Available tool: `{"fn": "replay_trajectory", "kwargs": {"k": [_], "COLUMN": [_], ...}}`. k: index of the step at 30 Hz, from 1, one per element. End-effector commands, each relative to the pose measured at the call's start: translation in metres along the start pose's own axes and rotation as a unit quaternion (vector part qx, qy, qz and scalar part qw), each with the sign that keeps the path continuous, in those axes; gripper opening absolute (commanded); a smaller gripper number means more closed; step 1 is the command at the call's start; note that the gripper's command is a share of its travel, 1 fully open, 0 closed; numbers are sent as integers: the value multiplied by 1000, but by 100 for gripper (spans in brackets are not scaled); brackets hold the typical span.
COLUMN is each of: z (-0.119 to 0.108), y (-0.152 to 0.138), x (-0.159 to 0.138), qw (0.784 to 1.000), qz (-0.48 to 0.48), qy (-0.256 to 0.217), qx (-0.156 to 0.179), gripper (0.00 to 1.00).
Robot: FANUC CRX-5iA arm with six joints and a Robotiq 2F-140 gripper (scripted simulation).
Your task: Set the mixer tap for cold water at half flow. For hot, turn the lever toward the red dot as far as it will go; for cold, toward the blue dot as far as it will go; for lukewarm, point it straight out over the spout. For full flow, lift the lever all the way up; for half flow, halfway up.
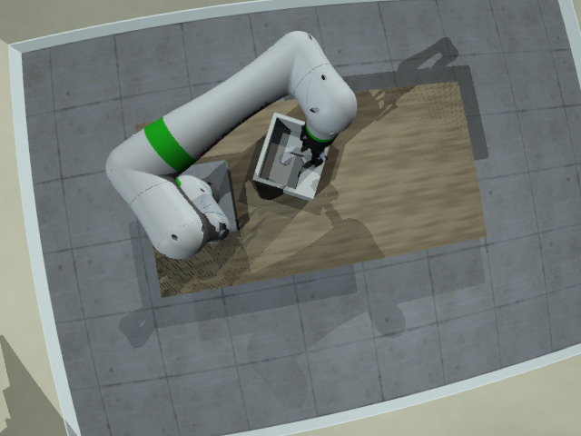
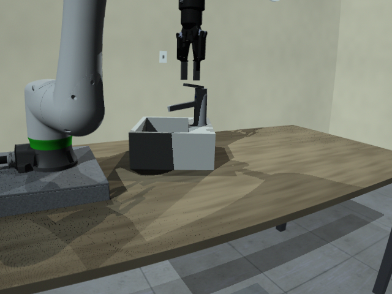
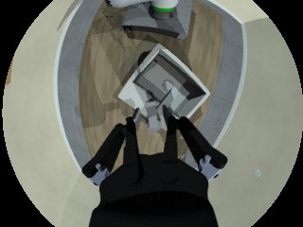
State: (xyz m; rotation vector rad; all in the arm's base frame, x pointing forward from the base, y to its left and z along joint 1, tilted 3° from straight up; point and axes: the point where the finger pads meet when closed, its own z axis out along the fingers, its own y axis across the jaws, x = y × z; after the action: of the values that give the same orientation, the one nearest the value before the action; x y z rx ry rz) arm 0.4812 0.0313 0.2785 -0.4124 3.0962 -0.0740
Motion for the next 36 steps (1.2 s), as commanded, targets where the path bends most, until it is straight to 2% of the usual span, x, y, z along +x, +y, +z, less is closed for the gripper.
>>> {"fn": "replay_trajectory", "kwargs": {"k": [1, 12, 36], "z": [1, 7, 38], "y": [0, 0, 0], "x": [0, 0, 0], "qw": [1000, 1000, 1000], "qz": [0, 0, 0], "qy": [0, 0, 0], "qx": [0, 0, 0], "gripper": [37, 37, 37]}}
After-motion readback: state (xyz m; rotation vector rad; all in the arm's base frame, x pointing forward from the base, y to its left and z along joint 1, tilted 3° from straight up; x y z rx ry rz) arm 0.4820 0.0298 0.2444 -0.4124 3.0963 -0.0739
